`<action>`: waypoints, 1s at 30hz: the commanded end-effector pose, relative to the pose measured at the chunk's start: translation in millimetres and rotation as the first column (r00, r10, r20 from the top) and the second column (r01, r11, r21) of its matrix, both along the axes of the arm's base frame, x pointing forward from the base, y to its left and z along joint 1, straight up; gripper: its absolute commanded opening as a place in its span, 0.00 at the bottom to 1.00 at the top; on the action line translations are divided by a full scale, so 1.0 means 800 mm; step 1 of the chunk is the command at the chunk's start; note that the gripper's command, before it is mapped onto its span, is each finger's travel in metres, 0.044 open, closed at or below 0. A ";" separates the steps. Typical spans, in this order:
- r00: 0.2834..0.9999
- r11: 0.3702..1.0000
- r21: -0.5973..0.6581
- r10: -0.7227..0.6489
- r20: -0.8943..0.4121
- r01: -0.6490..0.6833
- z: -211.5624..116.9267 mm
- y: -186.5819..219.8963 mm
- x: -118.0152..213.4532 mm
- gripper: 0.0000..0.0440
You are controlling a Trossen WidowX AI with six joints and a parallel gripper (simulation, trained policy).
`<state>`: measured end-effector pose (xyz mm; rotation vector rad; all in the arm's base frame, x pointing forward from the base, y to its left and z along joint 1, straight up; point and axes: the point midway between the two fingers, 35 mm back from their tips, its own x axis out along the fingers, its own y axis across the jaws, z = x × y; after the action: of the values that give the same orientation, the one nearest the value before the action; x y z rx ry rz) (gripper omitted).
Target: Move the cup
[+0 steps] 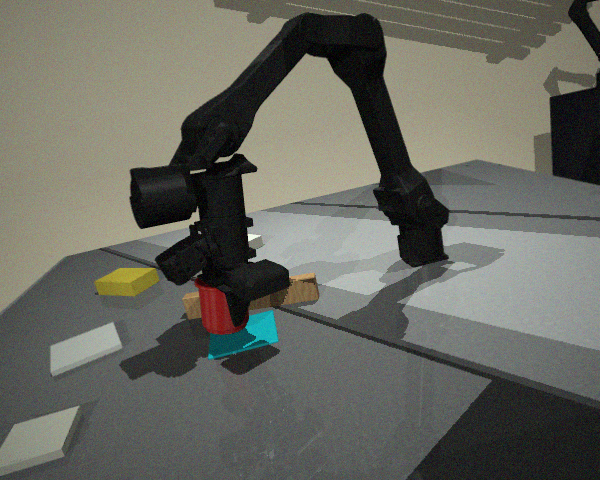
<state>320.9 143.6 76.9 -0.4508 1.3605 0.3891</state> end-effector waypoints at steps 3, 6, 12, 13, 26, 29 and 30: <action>1.000 1.000 -0.013 -0.018 -0.006 0.018 -0.018 -0.002 -0.007 0.04; 1.000 1.000 -0.010 -0.024 -0.003 0.024 -0.023 -0.003 -0.007 0.09; 0.999 0.999 0.020 -0.039 0.029 0.038 -0.015 -0.003 0.000 0.25; 0.998 0.999 0.028 -0.042 0.036 0.041 -0.013 -0.002 0.002 0.29; 0.996 0.995 0.097 -0.032 0.079 0.024 0.018 -0.001 -0.007 0.34; 0.996 0.994 0.111 -0.032 0.087 0.022 0.025 -0.002 -0.010 0.37; 0.995 0.993 0.116 -0.032 0.089 0.022 0.027 -0.002 -0.011 0.38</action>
<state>315.9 142.3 92.5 -0.3592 1.2596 0.4018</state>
